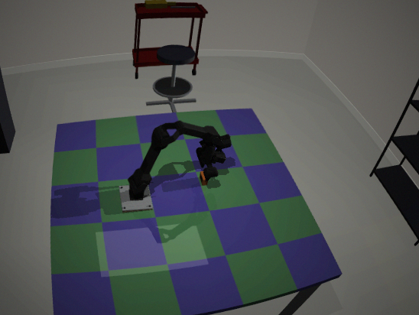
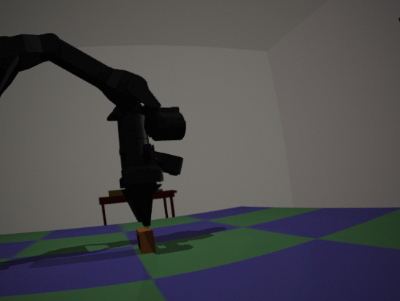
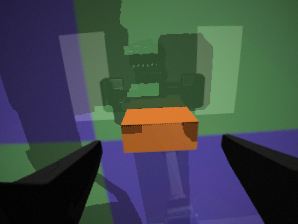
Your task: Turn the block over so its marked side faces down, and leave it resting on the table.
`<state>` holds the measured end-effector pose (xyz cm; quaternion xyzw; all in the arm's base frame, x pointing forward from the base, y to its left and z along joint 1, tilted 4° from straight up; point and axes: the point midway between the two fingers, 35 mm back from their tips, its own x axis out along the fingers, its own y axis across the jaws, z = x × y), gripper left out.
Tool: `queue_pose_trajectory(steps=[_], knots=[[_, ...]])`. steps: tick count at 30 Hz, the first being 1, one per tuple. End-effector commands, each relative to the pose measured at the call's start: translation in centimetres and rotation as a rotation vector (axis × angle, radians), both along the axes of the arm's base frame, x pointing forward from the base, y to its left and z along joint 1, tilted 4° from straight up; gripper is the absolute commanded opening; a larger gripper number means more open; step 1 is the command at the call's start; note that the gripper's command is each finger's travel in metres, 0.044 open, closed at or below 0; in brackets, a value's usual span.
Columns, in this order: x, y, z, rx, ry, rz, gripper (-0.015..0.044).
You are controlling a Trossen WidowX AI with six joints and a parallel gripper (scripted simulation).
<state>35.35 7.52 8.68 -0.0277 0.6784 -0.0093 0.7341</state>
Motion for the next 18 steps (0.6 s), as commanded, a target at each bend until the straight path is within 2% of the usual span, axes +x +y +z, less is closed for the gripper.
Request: queue_pose_trajectory(steps=[1,14,18], knots=[[0.0,0.0,-0.9,0.003,0.006,0.005,0.0440],[0.1,-0.1,-2.8,0.003,0.007,0.005,0.0440],[0.1,-0.1,-2.8,0.003,0.007,0.005,0.0335]])
